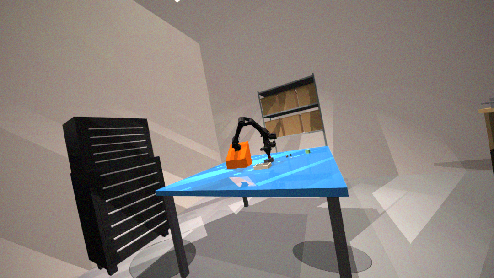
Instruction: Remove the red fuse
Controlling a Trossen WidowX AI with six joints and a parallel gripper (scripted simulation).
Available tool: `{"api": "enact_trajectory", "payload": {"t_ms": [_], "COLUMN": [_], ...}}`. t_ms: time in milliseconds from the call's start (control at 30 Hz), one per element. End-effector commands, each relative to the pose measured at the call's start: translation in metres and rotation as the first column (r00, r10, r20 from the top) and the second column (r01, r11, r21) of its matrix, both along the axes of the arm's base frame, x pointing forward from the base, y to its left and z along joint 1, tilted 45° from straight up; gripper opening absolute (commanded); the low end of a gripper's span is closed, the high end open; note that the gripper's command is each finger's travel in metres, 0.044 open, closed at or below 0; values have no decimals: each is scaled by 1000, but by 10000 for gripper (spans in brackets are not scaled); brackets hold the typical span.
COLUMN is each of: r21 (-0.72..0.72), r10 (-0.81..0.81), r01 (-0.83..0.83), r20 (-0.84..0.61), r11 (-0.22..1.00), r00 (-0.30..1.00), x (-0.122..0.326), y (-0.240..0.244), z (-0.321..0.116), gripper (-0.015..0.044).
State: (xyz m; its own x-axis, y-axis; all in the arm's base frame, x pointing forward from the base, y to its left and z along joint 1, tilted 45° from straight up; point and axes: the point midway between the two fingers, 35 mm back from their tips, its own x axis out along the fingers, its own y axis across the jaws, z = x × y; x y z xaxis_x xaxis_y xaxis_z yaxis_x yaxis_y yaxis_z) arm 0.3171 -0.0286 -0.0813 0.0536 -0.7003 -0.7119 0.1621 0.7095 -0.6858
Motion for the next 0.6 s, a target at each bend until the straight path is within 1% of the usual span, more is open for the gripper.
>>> {"api": "enact_trajectory", "payload": {"t_ms": [0,567], "r21": [3,2], "r10": [-5,-4], "r01": [5,4], "r20": [4,3], "r11": [1000,1000], "r00": [1000,1000], "x": [0,-1], "y": [2,7], "z": [2,8], "gripper": [0,0]}}
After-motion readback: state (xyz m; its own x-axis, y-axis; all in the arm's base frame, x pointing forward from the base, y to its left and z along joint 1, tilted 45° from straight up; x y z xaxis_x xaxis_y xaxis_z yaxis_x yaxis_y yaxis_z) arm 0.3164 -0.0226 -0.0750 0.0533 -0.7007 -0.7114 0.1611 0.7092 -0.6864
